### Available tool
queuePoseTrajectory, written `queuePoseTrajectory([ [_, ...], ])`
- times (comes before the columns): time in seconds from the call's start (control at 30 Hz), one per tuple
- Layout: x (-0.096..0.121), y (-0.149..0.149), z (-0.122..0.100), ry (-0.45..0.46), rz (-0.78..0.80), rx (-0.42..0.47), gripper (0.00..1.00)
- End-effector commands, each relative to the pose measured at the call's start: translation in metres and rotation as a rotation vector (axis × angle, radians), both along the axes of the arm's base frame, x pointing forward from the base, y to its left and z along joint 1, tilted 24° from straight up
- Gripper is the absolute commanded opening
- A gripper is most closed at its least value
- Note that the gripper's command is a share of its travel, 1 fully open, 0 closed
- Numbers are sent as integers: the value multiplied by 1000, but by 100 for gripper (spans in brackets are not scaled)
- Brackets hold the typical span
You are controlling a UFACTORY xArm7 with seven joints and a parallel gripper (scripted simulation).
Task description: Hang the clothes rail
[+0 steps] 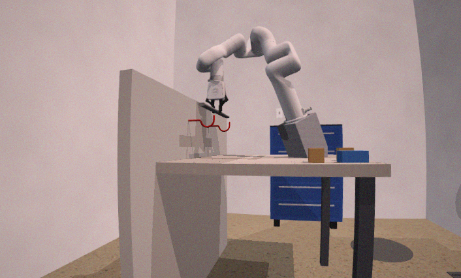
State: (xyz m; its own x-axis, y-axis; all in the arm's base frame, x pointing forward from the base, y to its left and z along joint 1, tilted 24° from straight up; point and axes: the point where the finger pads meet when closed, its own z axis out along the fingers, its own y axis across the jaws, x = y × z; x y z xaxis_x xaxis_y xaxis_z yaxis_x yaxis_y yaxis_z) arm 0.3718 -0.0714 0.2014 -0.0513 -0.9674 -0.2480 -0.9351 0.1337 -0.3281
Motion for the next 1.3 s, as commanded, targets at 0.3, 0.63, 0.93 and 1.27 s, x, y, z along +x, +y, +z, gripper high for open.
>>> queuePoseTrajectory([
  [0.3,7,4,-16,-2,-1,-1,0],
  [0.63,12,7,-29,-2,-1,-1,0],
  [0.93,17,10,-42,-2,-1,-1,0],
  [1.27,22,13,-54,-2,-1,-1,0],
])
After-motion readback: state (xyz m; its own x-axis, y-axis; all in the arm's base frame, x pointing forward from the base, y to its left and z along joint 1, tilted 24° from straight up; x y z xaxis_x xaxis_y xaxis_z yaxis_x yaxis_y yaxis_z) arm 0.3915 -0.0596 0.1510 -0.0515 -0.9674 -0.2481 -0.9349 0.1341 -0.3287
